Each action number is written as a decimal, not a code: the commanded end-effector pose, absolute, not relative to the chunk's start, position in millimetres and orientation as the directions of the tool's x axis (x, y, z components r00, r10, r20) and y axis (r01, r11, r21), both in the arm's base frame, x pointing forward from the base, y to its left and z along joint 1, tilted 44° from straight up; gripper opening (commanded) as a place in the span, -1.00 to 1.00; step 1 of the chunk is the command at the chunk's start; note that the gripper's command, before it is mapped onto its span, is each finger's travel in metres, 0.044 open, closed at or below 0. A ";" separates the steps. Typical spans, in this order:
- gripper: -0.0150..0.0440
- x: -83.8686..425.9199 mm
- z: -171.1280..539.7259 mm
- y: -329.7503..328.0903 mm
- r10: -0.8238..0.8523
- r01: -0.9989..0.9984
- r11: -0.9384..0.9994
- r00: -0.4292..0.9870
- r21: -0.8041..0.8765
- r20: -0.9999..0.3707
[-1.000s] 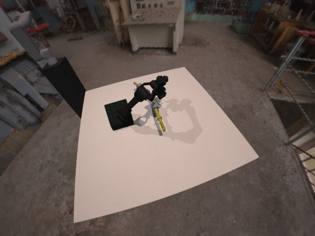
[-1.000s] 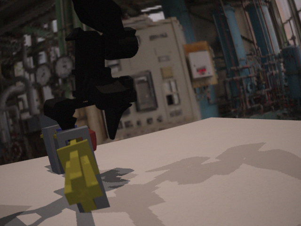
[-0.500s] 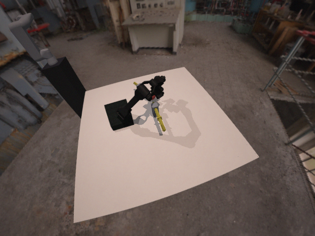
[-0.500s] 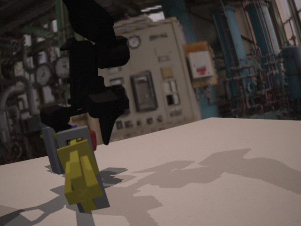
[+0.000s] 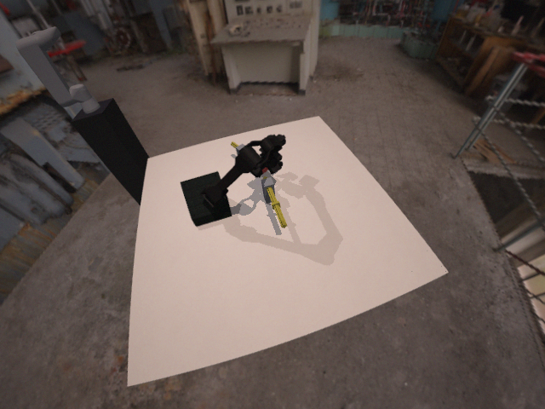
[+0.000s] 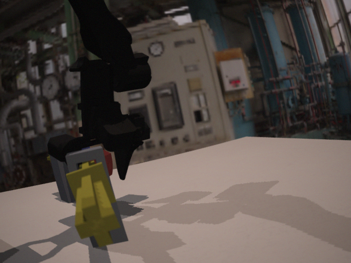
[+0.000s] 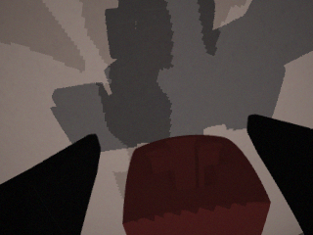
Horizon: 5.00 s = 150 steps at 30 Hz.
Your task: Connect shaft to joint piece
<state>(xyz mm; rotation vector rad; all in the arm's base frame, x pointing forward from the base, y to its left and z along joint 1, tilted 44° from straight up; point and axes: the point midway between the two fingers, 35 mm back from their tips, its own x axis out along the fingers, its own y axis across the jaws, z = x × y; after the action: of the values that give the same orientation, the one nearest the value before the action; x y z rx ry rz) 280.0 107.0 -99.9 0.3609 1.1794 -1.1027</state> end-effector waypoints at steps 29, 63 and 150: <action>0.12 278.7 -101.8 104.8 -0.500 0.830 0.469 -0.033 -0.302 -0.866; 0.12 278.7 -101.8 104.8 -0.500 0.830 0.469 -0.033 -0.302 -0.866; -0.49 261.5 -87.9 105.5 -0.666 0.977 0.207 0.102 -0.051 -0.739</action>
<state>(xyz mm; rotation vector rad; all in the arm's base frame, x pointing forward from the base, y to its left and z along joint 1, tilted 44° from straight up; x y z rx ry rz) 264.2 105.1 -89.5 0.4995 0.7947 -1.2675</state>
